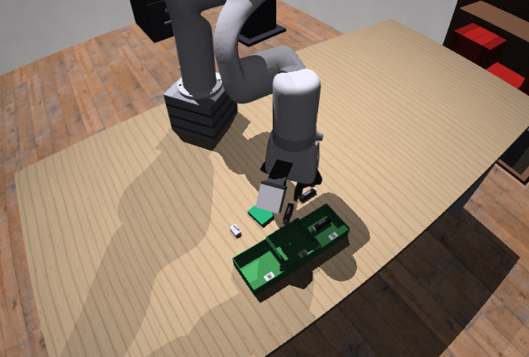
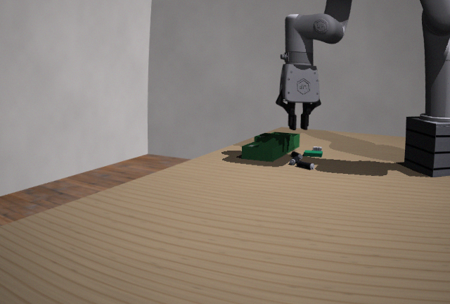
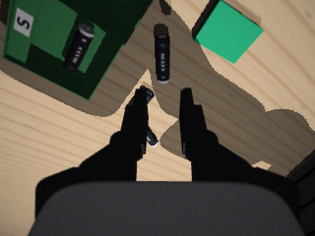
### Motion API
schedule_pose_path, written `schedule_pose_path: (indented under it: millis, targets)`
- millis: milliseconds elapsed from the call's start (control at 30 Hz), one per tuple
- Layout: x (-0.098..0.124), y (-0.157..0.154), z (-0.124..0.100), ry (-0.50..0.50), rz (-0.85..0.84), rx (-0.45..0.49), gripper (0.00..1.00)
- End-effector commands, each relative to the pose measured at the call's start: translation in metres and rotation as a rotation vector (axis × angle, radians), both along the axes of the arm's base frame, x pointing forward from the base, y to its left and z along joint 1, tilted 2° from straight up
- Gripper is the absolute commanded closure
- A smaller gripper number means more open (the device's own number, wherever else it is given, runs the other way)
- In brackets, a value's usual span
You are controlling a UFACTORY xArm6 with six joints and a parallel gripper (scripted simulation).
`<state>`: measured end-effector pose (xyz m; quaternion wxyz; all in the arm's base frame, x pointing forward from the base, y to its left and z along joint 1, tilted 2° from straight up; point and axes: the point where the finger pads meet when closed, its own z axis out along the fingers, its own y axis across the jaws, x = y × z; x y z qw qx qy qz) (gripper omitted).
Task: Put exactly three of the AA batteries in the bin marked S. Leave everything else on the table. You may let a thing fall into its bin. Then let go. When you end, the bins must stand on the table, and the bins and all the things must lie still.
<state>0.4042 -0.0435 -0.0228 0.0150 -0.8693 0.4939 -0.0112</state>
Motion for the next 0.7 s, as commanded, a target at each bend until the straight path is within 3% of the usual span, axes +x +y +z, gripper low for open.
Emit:
schedule_pose_path:
  millis: [0,667]
  targets:
    - [0.0016,-0.0001,0.0011,-0.004,0.000,0.001,0.72]
    - [0.0021,0.0001,-0.0029,-0.004,0.000,0.001,0.72]
